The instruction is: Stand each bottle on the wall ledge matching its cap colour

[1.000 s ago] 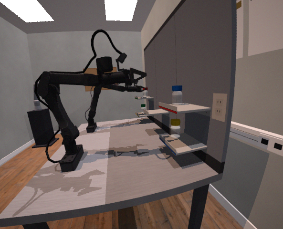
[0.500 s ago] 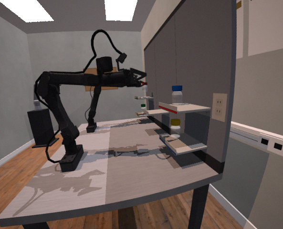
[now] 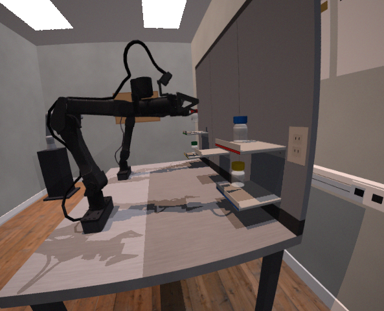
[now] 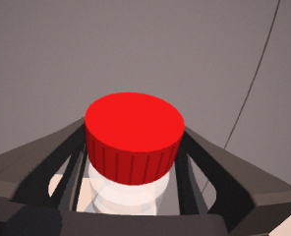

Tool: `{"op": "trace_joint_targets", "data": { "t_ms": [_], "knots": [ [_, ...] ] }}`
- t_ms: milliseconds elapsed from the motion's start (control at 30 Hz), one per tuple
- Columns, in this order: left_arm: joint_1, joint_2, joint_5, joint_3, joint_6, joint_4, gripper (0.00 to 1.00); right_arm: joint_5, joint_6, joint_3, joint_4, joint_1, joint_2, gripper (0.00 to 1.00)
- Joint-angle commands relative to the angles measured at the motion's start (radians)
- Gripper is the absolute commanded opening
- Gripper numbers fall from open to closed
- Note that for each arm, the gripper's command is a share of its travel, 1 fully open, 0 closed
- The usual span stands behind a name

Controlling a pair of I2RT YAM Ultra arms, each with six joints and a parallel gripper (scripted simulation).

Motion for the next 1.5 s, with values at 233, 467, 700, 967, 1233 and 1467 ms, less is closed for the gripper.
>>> {"op": "trace_joint_targets", "data": {
  "t_ms": [233,467,700,967,1233,1467],
  "knots": [
    [0.007,-0.154,0.013,-0.14,-0.002,0.078,0.5,0.004,-0.002,0.024,-0.007,0.004,-0.013,1.0],
    [0.009,-0.276,0.013,-0.273,-0.001,0.098,0.5,0.004,-0.002,0.024,-0.007,0.004,-0.013,1.0],
    [0.011,-0.386,0.014,-0.383,-0.001,0.103,0.5,0.004,-0.002,0.024,-0.007,0.004,-0.013,1.0],
    [0.013,-0.501,0.017,-0.49,-0.001,0.077,0.5,0.004,-0.002,0.024,-0.007,0.004,-0.013,1.0],
    [0.015,-0.571,0.019,-0.564,-0.003,0.028,0.5,0.004,-0.002,0.024,-0.007,0.004,-0.013,1.0],
    [0.015,-0.586,0.02,-0.572,-0.003,0.025,0.5,0.004,-0.002,0.024,-0.007,0.004,-0.013,1.0]
  ]
}}
